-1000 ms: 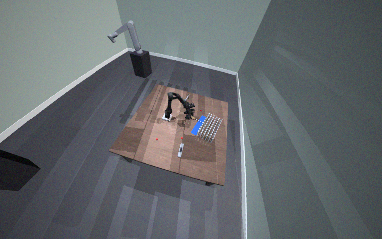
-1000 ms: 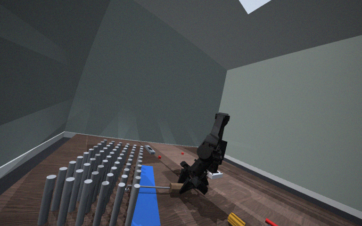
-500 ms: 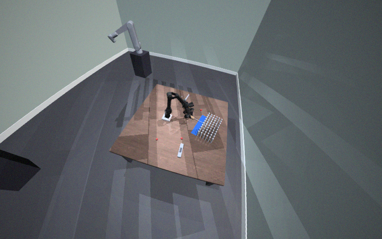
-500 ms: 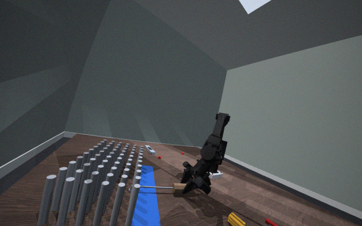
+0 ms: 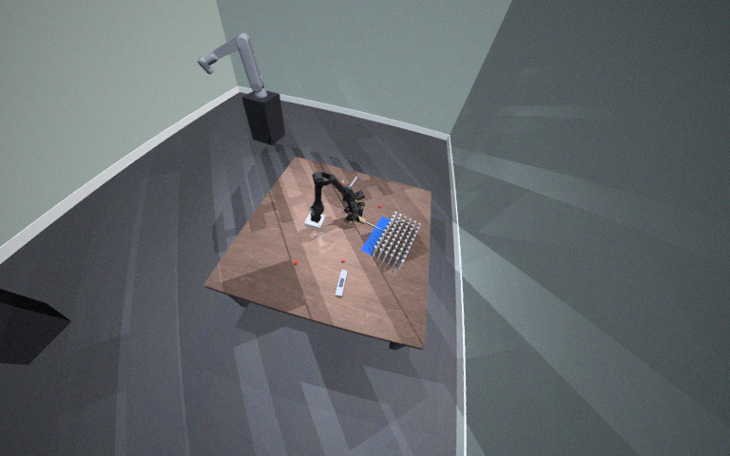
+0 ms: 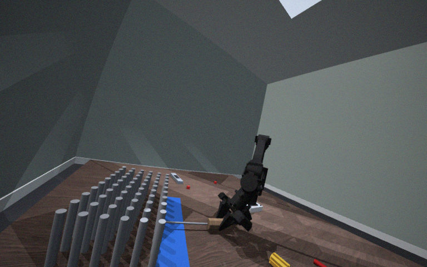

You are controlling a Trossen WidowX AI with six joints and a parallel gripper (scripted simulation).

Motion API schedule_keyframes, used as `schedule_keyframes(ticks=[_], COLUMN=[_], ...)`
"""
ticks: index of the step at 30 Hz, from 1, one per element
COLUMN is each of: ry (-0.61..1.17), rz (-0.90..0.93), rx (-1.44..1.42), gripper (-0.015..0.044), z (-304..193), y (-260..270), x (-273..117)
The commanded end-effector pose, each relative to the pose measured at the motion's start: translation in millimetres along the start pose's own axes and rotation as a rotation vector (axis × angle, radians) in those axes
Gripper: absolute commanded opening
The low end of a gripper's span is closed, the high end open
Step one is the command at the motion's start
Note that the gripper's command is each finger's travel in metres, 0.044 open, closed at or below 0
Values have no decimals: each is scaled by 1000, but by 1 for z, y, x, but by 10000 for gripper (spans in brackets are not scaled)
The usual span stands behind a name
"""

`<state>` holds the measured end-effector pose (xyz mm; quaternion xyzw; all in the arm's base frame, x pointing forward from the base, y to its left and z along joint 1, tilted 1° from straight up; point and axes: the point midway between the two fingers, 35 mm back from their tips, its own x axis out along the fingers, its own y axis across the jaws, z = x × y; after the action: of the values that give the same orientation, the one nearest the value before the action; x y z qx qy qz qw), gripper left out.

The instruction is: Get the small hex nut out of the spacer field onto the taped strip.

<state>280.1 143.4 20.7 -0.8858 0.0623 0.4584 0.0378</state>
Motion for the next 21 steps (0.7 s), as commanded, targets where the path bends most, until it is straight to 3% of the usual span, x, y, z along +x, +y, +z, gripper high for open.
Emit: schedule_keyframes(ticks=[1,21], ry=[1,0], rz=[5,5], rx=[4,4], gripper=[0,0], z=[3,15], y=[1,1], x=[-2,-10])
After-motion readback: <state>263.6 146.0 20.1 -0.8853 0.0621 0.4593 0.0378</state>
